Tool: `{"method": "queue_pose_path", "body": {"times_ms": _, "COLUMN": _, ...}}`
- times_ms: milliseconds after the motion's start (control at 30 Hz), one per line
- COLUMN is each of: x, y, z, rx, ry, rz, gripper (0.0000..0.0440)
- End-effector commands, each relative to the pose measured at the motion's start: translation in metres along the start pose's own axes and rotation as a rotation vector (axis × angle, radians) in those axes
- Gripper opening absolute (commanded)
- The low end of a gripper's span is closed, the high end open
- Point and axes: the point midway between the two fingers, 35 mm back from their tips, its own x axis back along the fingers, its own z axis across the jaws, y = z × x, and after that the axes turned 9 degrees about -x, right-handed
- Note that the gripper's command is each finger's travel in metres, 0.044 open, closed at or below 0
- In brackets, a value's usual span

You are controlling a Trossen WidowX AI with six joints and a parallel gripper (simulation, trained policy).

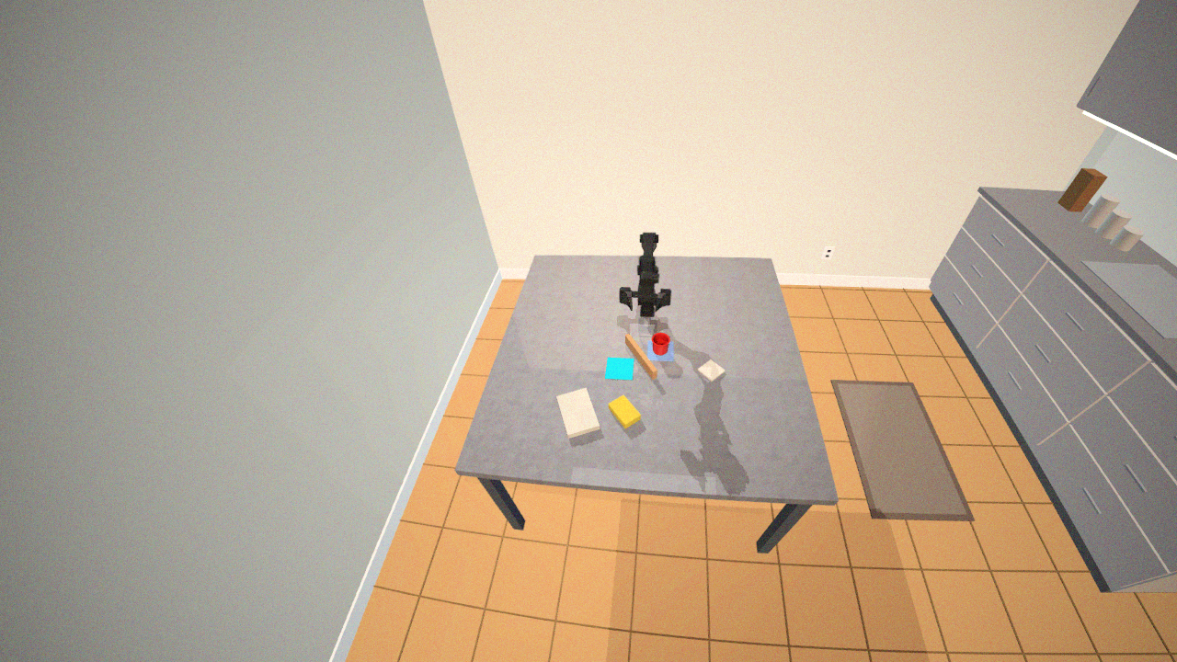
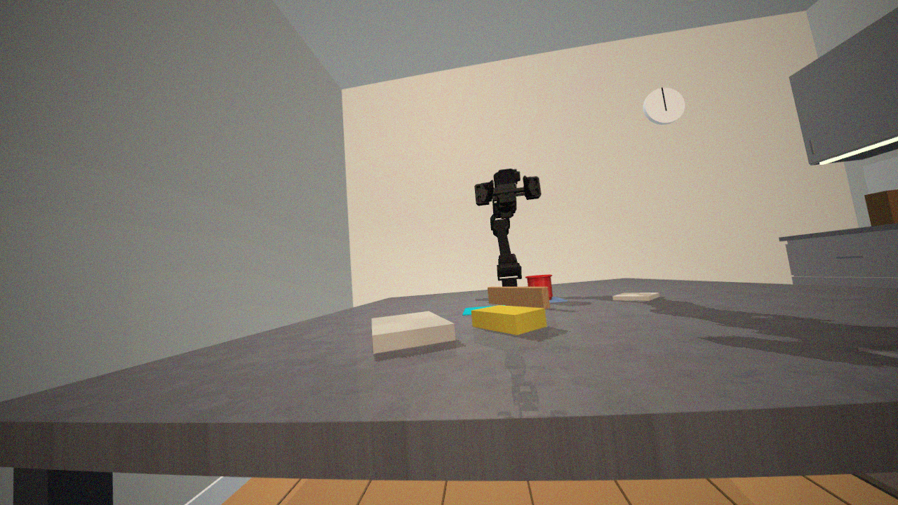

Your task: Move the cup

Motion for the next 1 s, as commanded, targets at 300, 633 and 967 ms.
{"method": "queue_pose_path", "body": {"times_ms": 300, "x": 0.003, "y": -0.005, "z": 0.005, "rx": -0.024, "ry": 0.019, "rz": 0.069, "gripper": 0.0138}}
{"method": "queue_pose_path", "body": {"times_ms": 633, "x": 0.002, "y": -0.011, "z": 0.013, "rx": -0.090, "ry": 0.030, "rz": 0.172, "gripper": 0.0100}}
{"method": "queue_pose_path", "body": {"times_ms": 967, "x": 0.001, "y": -0.014, "z": 0.024, "rx": -0.190, "ry": 0.037, "rz": 0.283, "gripper": 0.0121}}
